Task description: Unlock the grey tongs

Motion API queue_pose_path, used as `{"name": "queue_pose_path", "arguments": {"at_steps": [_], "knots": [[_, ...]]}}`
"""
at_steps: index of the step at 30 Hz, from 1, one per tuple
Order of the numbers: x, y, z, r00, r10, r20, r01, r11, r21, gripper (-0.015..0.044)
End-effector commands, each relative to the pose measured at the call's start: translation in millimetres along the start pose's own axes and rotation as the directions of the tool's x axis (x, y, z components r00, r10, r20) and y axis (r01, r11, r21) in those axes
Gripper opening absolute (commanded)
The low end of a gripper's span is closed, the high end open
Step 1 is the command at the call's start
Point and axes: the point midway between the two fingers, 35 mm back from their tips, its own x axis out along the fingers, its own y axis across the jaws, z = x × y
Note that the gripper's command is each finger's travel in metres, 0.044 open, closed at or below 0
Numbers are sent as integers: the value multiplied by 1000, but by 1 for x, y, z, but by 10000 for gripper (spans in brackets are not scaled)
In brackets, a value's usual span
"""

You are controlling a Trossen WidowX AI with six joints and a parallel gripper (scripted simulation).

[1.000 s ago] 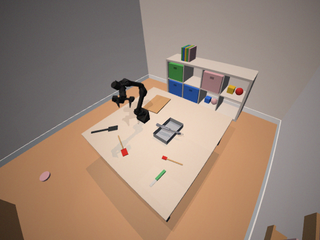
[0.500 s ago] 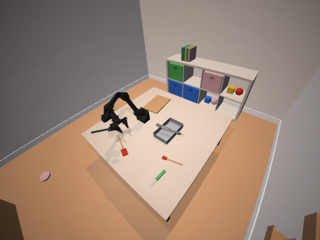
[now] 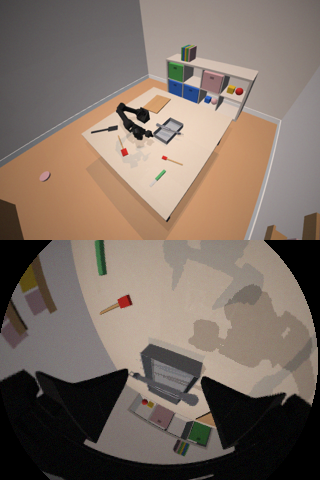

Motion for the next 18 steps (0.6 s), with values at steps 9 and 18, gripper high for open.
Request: {"name": "queue_pose_path", "arguments": {"at_steps": [9, 18], "knots": [[138, 12, -144, 866, -424, 265, 399, 267, -877, 440], [165, 4, -191, 797, -404, 449, 417, -171, -893, 440]]}}
